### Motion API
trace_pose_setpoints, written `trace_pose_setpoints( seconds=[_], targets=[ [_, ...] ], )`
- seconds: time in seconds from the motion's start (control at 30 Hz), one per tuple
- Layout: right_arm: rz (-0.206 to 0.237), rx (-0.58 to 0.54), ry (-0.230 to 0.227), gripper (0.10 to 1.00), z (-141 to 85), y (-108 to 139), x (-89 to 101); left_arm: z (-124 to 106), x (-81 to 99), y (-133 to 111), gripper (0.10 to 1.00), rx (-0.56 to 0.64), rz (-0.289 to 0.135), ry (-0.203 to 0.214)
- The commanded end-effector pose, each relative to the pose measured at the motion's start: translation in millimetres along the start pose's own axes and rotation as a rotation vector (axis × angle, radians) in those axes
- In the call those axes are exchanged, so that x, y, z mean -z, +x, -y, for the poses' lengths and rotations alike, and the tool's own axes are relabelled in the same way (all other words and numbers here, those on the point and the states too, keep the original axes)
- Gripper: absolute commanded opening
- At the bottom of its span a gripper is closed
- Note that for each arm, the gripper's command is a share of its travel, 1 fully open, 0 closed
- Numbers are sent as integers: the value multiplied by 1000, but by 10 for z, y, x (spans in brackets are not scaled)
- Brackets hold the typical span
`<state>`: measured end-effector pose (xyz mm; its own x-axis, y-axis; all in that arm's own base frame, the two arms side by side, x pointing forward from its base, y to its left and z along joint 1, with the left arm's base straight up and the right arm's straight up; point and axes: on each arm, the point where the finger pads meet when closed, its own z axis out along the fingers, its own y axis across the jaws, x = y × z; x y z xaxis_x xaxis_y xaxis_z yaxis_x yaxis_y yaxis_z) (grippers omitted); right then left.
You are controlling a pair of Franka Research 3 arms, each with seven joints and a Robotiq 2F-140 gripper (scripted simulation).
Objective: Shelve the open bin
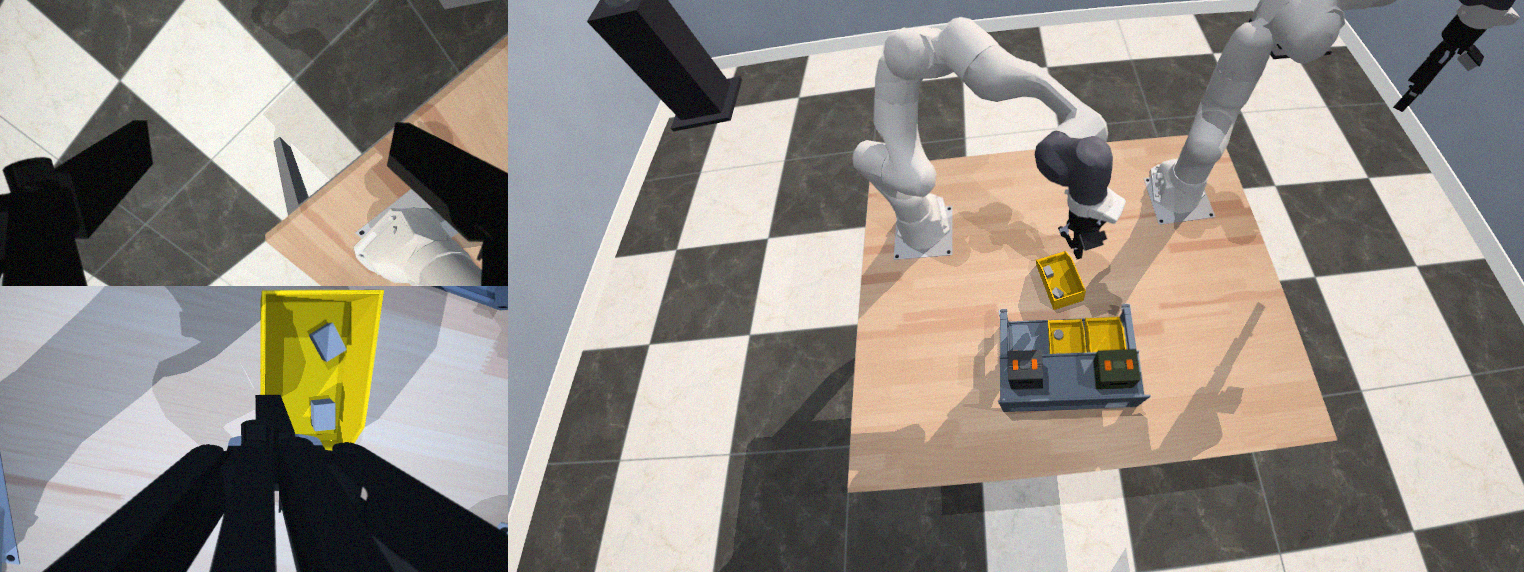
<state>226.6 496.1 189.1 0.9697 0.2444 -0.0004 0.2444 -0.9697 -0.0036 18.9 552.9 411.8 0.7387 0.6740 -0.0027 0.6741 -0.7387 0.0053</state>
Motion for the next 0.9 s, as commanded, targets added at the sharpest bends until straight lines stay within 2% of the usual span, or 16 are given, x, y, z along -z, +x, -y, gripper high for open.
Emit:
trace_pose_setpoints(
  seconds=[0.0,0.23,0.27,0.87],
  targets=[
    [0,-3,-4,99,-9,2,-2,0,1,0,1000,0,0,0],
    [0,-3,-4,99,-9,2,-2,0,1,0,1000,0,0,0],
    [0,-3,-4,237,-9,2,-2,0,1,0,1000,0,0,0],
    [0,-3,-4,237,-9,2,-2,0,1,0,1000,0,0,0]
  ],
)
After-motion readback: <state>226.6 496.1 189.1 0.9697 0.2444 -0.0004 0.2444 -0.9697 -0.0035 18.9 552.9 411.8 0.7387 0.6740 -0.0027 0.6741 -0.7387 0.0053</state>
